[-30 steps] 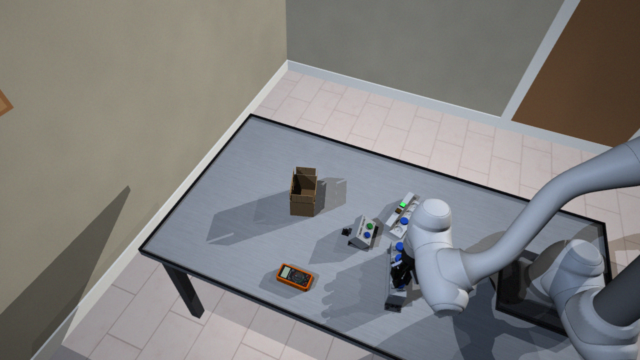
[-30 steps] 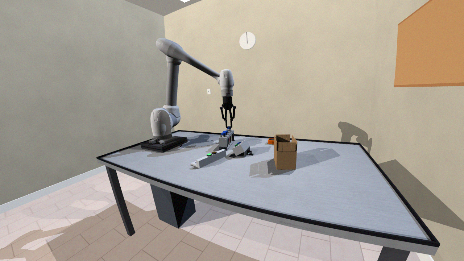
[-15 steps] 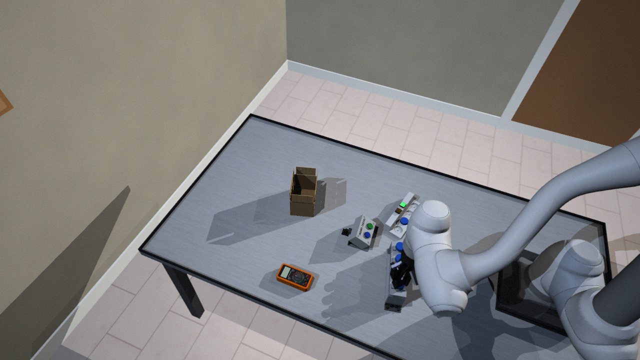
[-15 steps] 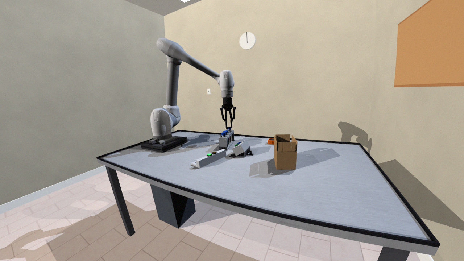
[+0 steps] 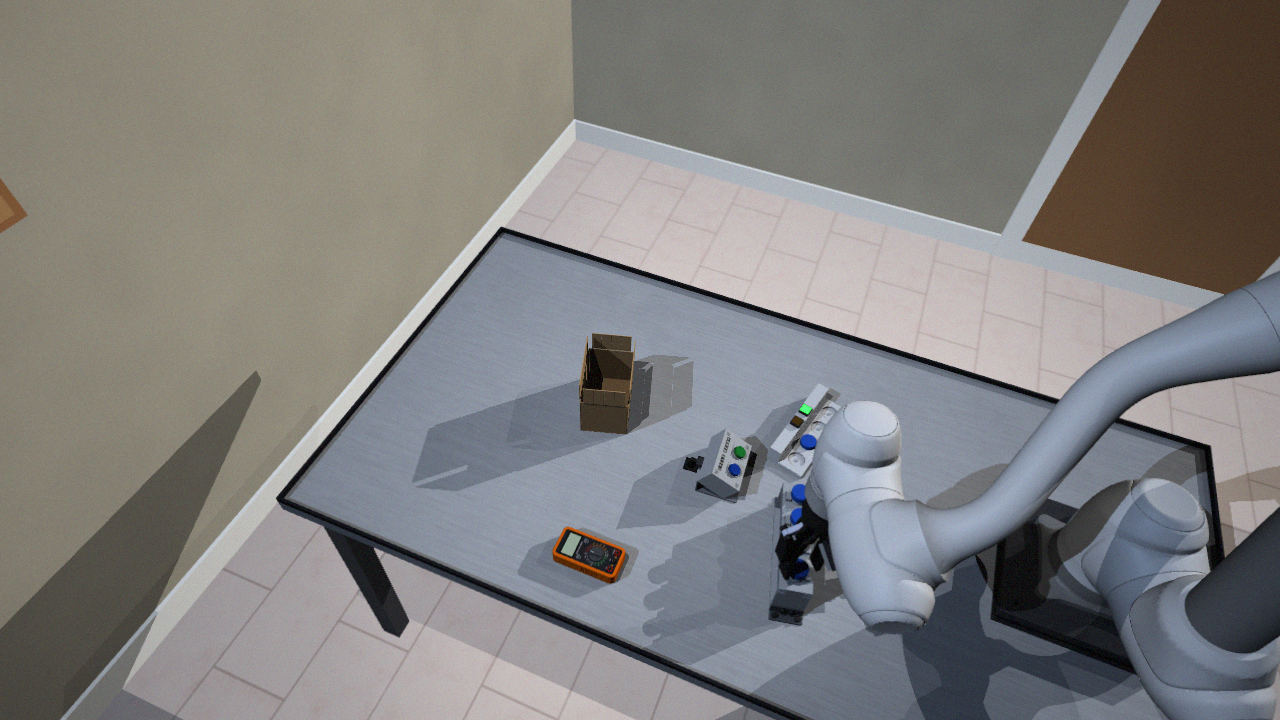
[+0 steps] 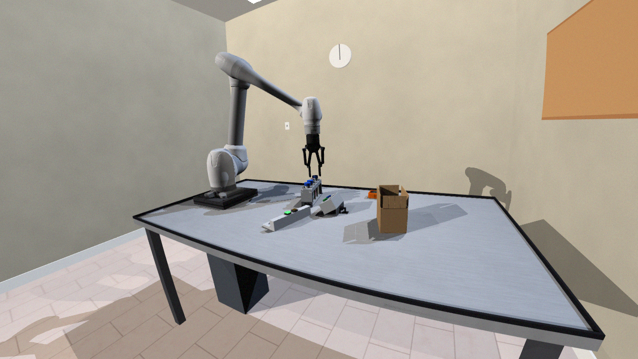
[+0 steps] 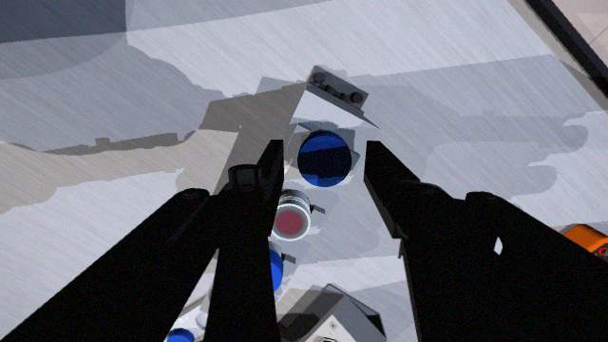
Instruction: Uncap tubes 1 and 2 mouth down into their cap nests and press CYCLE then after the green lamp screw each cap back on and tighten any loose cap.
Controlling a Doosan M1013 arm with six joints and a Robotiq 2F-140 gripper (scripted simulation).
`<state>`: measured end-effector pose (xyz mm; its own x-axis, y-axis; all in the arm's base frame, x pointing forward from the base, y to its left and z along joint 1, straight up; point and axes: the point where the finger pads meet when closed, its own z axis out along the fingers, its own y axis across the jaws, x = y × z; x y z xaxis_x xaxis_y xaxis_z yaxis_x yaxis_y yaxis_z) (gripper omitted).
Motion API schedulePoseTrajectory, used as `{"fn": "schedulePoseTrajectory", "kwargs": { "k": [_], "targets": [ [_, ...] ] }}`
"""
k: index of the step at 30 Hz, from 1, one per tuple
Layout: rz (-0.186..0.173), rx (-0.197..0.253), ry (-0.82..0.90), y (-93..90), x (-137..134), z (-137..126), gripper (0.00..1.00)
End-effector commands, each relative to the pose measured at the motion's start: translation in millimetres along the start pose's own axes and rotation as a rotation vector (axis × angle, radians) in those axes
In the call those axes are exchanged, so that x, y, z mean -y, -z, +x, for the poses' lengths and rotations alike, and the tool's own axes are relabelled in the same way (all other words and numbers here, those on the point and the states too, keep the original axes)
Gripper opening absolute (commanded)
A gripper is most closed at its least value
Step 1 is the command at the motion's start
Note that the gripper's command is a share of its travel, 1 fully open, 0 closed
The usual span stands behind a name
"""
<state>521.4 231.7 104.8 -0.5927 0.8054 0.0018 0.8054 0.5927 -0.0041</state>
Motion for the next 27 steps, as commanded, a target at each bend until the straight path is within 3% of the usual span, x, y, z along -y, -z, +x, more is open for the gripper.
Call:
{"fn": "schedulePoseTrajectory", "kwargs": {
  "k": [1,27],
  "targets": [
    [-0.001,0.0,0.0,0.6,-0.4,0.0,0.41],
    [-0.001,0.0,-0.066,-3.9,-0.4,0.0,0.41]
  ]
}}
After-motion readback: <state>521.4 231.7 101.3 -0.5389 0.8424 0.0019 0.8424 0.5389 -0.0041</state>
